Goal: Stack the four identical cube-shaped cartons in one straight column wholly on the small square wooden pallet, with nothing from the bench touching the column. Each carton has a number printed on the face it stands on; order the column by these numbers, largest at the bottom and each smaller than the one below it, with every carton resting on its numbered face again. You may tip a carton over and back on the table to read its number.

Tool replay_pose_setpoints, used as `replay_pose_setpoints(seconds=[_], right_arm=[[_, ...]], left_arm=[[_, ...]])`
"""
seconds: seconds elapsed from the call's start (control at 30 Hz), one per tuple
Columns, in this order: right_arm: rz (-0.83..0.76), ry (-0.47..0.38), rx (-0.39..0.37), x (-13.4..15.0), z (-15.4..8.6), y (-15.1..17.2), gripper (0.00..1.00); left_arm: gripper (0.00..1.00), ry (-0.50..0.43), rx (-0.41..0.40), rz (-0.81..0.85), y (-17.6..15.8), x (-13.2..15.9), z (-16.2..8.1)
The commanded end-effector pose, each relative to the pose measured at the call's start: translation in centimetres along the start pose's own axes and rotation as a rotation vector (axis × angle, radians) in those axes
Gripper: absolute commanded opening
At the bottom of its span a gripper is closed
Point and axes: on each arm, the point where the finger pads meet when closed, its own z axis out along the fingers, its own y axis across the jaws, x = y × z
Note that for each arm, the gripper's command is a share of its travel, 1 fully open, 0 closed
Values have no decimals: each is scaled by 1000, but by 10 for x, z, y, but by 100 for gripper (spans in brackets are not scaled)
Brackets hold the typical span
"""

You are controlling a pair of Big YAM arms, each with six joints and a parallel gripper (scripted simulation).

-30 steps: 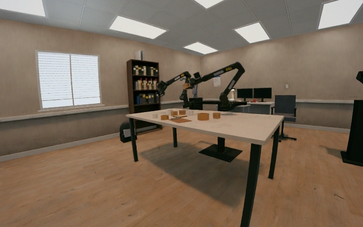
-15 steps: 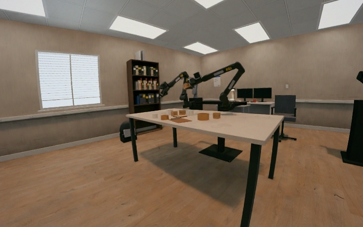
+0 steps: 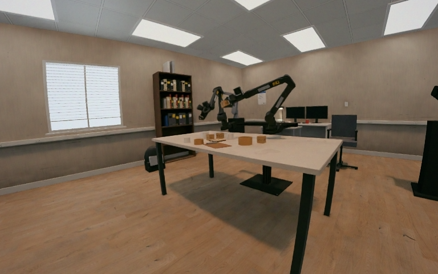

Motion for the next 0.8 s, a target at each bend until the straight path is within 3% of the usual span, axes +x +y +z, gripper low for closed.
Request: replay_pose_setpoints(seconds=[0.0,0.1,0.17,0.2,0.27,0.47,0.67,0.73,0.77], right_arm=[[192,-65,-111,6,3,26,100],[282,-63,-191,18,-2,45,100],[282,-63,-191,18,-2,45,100],[319,-78,-233,11,-1,59,100],[404,-42,-286,37,-13,66,100],[605,17,-451,66,-40,100,100],[795,98,-596,87,-73,127,100],[795,98,-596,87,-73,127,100],[824,98,-642,81,-75,140,100]], left_arm=[[54,-20,37,-9,-22,-11,-1],[54,-20,37,-9,-22,-11,-1],[54,-20,37,-9,-22,-11,-1],[54,-20,37,-9,-22,-11,-1],[54,-20,37,-9,-22,-11,-1],[54,-20,37,-9,-22,-11,-1],[54,-20,37,-9,-22,-11,-1],[54,-20,37,-9,-22,-11,-1],[54,-20,37,-9,-22,-11,-1]])
